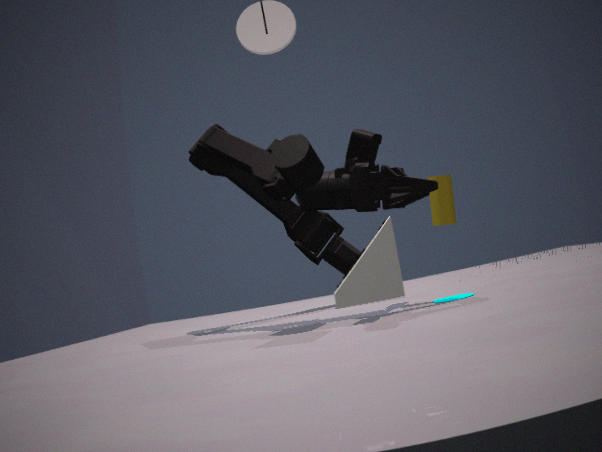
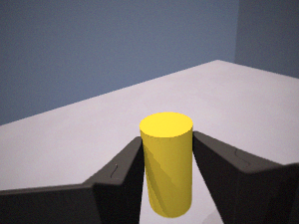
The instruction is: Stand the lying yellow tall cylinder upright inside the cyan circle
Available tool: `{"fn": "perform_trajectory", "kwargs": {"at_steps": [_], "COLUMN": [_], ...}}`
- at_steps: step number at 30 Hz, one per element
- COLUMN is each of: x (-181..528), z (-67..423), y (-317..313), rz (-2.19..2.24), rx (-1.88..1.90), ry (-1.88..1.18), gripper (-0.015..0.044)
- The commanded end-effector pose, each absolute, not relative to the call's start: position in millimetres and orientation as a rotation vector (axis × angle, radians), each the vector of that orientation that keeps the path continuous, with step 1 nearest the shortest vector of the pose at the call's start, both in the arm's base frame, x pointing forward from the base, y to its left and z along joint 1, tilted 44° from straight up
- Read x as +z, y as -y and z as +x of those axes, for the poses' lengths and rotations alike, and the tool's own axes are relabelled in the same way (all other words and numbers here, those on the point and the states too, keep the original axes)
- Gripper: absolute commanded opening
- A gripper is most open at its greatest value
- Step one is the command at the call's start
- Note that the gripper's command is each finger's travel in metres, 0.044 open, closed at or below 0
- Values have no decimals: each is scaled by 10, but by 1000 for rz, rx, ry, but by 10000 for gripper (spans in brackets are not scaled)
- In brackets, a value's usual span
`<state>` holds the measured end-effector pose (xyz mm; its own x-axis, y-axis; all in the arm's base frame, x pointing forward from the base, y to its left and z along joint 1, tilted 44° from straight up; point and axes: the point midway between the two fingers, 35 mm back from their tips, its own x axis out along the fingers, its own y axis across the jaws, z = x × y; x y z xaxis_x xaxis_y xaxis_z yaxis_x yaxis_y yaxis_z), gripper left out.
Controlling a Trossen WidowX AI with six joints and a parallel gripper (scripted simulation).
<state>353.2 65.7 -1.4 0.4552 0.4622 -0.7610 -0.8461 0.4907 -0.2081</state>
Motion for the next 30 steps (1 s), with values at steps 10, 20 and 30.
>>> {"fn": "perform_trajectory", "kwargs": {"at_steps": [10, 20, 30], "x": [86, 97, 74], "z": [3462, 3454, 3454], "y": [-644, -642, -620], "rz": [-656, -659, -659], "rx": [890, 891, 892], "ry": [-583, -571, -571], "gripper": [105, 105, 105]}}
